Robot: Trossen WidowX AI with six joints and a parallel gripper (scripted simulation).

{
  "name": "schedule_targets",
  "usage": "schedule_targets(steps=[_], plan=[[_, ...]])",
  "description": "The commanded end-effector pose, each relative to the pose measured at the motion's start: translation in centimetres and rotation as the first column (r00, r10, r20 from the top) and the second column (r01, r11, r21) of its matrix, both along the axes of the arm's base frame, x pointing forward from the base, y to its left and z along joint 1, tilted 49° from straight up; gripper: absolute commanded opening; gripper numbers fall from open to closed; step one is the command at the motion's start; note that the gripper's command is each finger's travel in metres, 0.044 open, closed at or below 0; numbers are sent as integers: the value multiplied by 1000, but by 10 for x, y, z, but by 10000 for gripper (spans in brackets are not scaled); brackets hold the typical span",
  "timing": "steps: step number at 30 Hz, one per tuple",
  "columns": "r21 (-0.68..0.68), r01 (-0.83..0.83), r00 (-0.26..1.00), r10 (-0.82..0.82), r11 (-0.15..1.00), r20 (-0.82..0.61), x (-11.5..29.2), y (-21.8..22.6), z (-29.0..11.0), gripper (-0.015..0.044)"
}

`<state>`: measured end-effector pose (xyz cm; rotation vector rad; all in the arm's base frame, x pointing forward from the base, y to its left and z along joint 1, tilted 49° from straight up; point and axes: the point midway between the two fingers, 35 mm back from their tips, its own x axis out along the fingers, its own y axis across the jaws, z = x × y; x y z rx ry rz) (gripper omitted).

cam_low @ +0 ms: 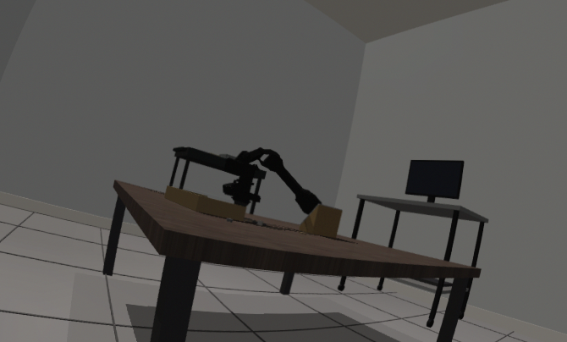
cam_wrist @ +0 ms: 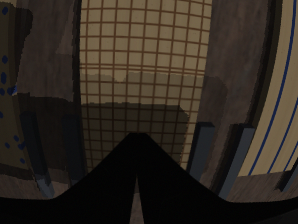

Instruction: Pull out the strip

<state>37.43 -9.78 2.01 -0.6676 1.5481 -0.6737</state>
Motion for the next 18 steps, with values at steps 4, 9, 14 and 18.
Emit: schedule_targets(steps=[4, 9, 14, 18], plan=[[-4, -3, 1000, 3, 1000, -2, 0, -1, 0, 0], [-4, -3, 1000, 3, 1000, -2, 0, -2, -1, 0], [-4, -3, 1000, 3, 1000, -2, 0, -2, -1, 0], [-4, -3, 1000, 3, 1000, -2, 0, -2, -1, 0]])
